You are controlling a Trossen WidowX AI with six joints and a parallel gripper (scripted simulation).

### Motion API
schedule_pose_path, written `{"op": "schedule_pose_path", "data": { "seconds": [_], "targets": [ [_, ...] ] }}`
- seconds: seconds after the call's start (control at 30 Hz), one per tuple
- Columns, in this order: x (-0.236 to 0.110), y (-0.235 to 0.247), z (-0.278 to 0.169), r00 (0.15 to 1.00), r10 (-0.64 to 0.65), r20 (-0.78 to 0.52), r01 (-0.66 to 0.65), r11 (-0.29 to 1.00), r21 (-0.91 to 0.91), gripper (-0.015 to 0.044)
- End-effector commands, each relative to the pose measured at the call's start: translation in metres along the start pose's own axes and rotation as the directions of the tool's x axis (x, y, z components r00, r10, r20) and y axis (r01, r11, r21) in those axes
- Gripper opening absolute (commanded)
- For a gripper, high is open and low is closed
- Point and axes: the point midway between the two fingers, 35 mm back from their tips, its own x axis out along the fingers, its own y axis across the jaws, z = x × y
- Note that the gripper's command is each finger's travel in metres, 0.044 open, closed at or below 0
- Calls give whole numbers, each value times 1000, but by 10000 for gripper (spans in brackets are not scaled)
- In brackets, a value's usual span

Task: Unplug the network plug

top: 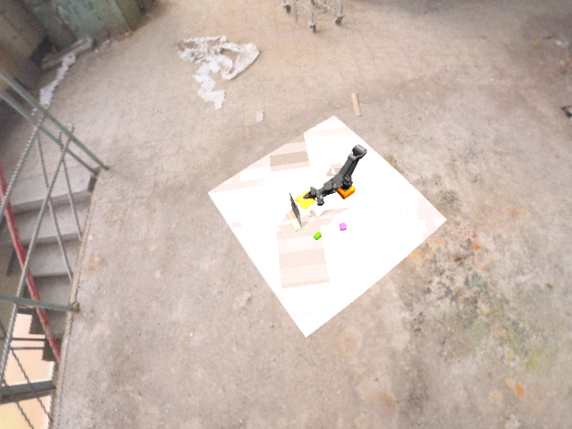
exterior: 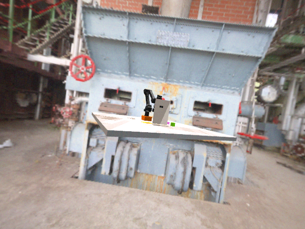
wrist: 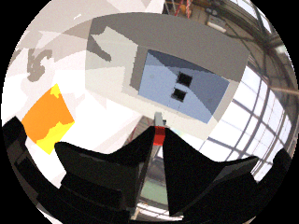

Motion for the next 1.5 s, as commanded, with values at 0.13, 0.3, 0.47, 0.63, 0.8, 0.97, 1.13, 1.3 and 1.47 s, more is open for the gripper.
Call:
{"op": "schedule_pose_path", "data": {
  "seconds": [0.13,0.3,0.47,0.63,0.8,0.97,1.13,1.3,1.47],
  "targets": [
    [14,16,-10,994,107,19,-106,994,-32,0],
    [20,29,-18,983,182,28,-180,983,-42,0],
    [25,42,-26,966,257,40,-255,966,-45,0],
    [28,56,-35,942,332,53,-330,943,-39,0],
    [29,69,-43,912,404,70,-404,915,-26,0],
    [28,82,-52,876,473,92,-475,880,-6,0],
    [26,95,-60,835,537,118,-542,840,20,0],
    [22,106,-67,791,593,149,-606,794,53,0],
    [19,112,-70,768,619,167,-635,769,71,0]
  ]
}}
